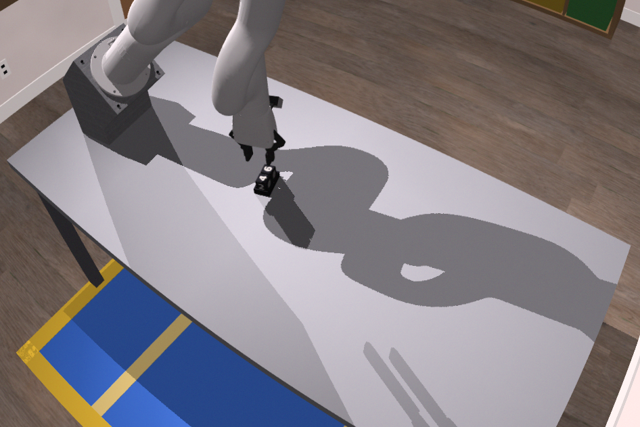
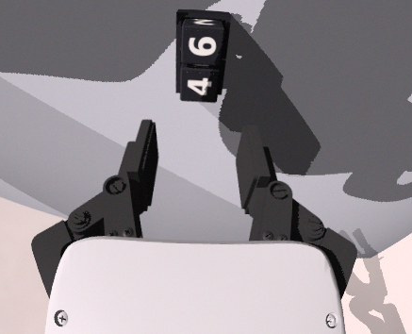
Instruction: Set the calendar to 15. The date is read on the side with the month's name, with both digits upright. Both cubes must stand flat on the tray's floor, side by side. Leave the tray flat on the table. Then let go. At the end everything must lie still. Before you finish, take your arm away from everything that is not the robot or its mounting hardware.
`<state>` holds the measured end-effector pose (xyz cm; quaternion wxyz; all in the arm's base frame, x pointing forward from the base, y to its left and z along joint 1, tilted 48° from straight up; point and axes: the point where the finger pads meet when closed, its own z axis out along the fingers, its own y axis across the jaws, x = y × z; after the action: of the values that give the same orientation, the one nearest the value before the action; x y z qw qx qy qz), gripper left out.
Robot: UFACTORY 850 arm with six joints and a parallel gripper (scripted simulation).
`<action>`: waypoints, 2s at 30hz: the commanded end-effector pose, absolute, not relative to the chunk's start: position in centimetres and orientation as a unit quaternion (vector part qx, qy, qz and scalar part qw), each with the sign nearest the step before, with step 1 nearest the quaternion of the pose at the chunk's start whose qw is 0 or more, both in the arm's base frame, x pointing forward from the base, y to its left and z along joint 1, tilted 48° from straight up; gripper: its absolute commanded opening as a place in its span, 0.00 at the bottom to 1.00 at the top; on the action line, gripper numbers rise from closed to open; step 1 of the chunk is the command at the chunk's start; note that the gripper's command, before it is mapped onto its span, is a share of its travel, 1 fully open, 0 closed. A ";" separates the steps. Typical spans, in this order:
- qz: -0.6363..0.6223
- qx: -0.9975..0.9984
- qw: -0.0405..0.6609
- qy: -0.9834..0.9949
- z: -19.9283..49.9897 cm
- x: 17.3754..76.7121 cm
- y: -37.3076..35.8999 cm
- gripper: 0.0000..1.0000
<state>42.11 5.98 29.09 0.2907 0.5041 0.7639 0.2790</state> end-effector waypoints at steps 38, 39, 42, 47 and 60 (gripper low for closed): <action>0.280 0.504 0.289 0.764 31.5 39.6 5.5 1.00; 0.280 0.504 0.289 0.764 31.7 39.4 5.5 1.00; 0.280 0.504 0.289 0.764 32.1 38.9 5.4 1.00; 0.280 0.504 0.289 0.764 32.5 38.5 5.3 1.00; 0.280 0.504 0.289 0.764 33.6 37.4 5.1 1.00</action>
<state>37.73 5.20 33.17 0.2980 0.5066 0.7611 0.2745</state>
